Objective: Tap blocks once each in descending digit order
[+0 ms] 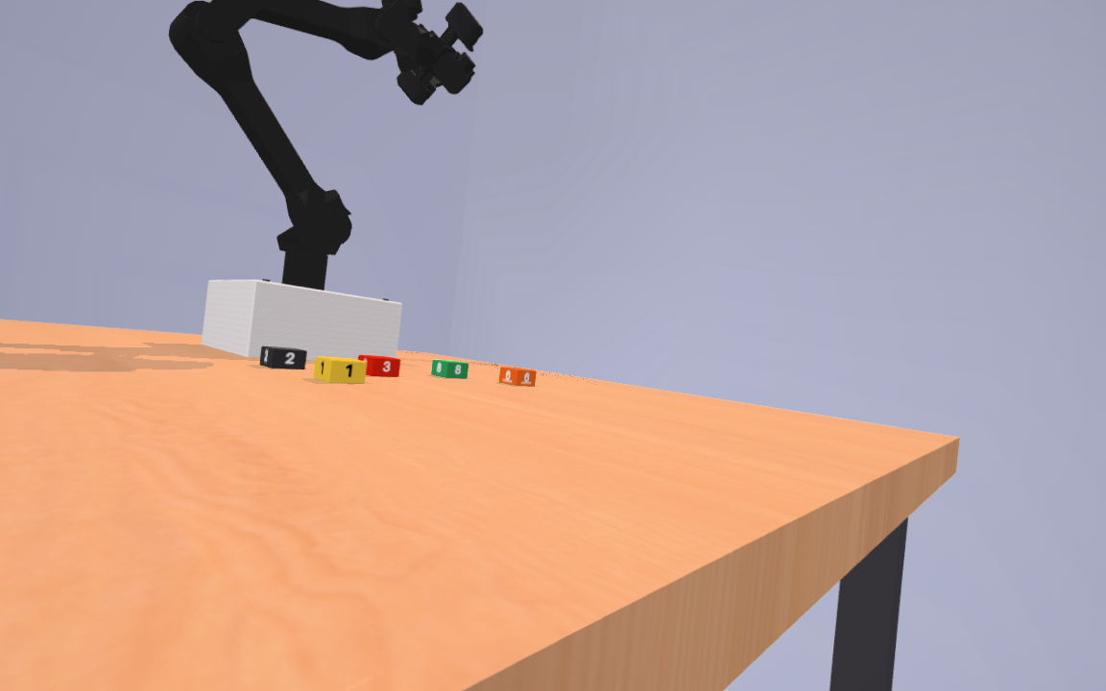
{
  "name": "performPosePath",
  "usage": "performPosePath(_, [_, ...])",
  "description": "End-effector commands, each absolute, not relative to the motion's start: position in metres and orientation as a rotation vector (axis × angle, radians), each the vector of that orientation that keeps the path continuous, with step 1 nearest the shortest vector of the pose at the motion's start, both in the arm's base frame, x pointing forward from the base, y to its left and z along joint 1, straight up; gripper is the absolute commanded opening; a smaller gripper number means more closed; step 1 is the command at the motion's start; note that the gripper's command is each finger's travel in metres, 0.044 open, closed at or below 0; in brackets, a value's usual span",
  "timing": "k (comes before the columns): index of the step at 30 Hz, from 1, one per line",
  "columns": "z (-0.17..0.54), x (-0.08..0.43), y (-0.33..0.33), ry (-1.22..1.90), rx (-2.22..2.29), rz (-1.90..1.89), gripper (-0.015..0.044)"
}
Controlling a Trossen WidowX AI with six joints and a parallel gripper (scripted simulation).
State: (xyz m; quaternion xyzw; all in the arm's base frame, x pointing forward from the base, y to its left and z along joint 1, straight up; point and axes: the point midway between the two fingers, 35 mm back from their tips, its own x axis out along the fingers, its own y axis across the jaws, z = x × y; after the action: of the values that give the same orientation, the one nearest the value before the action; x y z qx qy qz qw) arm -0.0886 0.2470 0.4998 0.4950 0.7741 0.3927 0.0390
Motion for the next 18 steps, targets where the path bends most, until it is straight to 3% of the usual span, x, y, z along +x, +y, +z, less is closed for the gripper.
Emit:
performPosePath(1, [0.498, -0.086, 0.249, 2.355, 1.522, 1.203, 0.0400])
performPosePath(9, [0.433, 0.020, 0.314, 1.679, 1.525, 1.070, 0.0400])
performPosePath(18, [0.363, 0.144, 0.316, 1.227, 1.319, 0.810, 0.0400])
